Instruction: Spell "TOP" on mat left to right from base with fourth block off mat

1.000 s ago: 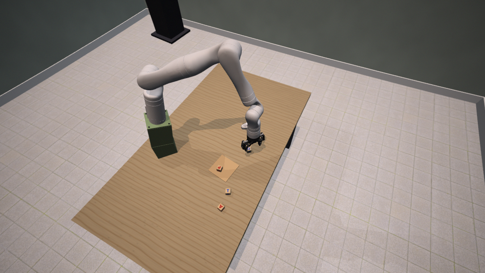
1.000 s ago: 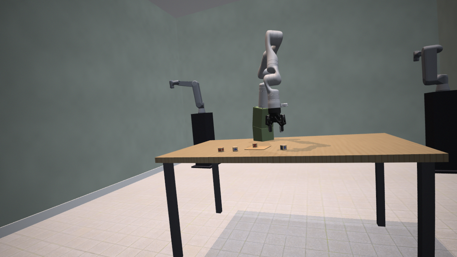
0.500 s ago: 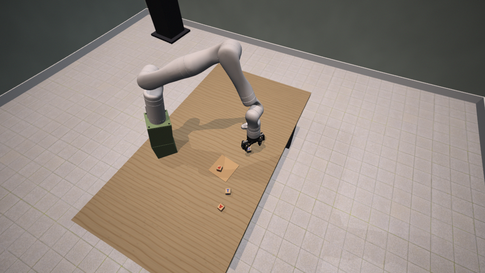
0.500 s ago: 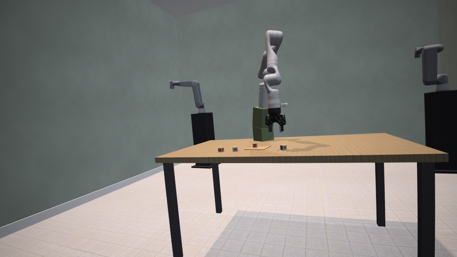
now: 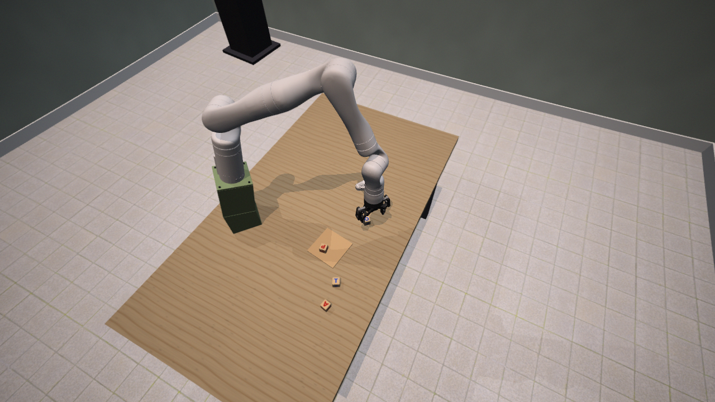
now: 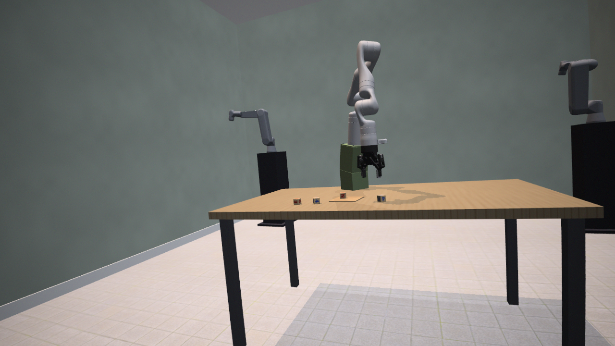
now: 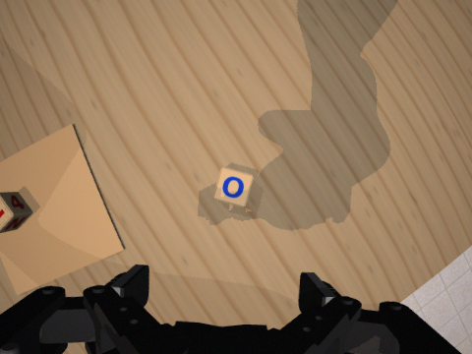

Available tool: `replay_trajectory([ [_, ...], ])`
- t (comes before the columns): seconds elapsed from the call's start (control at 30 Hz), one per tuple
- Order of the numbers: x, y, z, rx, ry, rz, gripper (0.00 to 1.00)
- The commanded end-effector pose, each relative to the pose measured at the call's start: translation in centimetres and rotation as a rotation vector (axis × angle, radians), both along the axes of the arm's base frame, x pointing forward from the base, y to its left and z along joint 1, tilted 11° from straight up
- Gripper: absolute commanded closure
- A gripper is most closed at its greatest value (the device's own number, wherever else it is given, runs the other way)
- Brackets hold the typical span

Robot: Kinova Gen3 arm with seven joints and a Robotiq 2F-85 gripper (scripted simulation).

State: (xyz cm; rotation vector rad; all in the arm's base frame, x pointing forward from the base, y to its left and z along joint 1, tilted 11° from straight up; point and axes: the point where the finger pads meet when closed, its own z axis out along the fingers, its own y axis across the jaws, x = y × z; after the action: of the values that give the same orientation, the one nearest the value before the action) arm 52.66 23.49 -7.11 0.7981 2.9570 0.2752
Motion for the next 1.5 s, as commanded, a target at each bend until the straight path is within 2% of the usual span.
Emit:
replay_trajectory([
  [0.0, 0.1, 0.0, 0.1, 0.001, -0.002, 0.0, 0.0],
  [0.63, 0.0, -0.6, -0.1, 0.0, -0.001, -0.002, 0.0],
  [0.83, 0.0, -1.1, -0.2, 0.0, -0.001, -0.003, 0.0],
  [0.87, -0.1, -1.9, -0.4, -0.001, 0.0, -0.004, 0.0],
  [1.07, -0.1, -1.9, -0.4, -0.001, 0.0, -0.004, 0.0],
  [1.1, -0.2, -2.8, -0.6, -0.001, 0.001, -0.006, 0.0],
  [1.33, -0.2, -2.8, -0.6, -0.001, 0.001, -0.006, 0.0],
  [1.37, -0.3, -3.8, -0.9, -0.002, 0.002, -0.008, 0.0],
  [1.47, -0.3, -3.8, -0.9, -0.002, 0.002, -0.008, 0.0],
])
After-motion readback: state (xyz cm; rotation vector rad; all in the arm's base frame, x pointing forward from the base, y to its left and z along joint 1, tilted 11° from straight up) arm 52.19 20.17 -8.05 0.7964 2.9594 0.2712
